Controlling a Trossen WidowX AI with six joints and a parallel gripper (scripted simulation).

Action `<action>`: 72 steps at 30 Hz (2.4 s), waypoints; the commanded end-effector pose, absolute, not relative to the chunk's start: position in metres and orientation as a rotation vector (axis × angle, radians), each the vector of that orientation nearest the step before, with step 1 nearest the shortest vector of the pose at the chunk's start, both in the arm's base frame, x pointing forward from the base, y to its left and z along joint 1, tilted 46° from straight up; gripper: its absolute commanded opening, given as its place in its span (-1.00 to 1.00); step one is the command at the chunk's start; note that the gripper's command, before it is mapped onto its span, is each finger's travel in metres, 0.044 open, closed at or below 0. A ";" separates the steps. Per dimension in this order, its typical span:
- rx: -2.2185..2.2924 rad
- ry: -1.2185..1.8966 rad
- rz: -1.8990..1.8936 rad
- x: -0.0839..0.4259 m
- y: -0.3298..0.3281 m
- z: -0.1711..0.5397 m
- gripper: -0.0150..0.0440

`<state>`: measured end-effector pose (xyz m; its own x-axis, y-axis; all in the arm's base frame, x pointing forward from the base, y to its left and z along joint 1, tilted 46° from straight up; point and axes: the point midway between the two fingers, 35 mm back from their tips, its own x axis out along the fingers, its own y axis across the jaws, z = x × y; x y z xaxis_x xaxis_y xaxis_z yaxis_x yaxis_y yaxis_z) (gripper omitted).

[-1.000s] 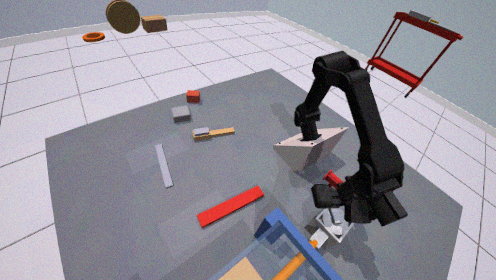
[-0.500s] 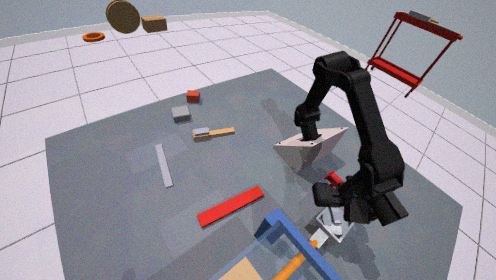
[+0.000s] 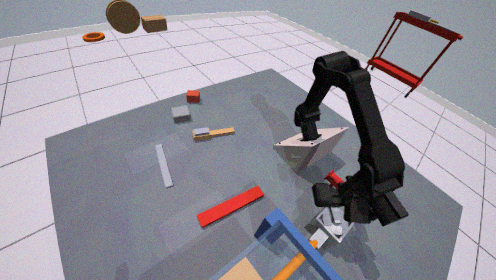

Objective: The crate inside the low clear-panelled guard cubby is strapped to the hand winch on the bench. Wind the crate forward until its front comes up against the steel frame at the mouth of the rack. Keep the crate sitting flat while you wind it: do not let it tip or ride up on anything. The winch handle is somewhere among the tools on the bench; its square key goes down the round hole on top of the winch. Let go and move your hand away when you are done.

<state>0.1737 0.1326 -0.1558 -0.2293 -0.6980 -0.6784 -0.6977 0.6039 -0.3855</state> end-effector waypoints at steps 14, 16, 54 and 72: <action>-1.050 1.945 -0.072 0.170 0.132 -0.160 -0.49; -1.050 1.945 -0.072 0.170 0.132 -0.160 -0.49; -1.123 1.962 0.021 0.173 0.130 -0.159 -0.49; -1.104 1.951 -0.008 0.174 0.133 -0.156 -0.31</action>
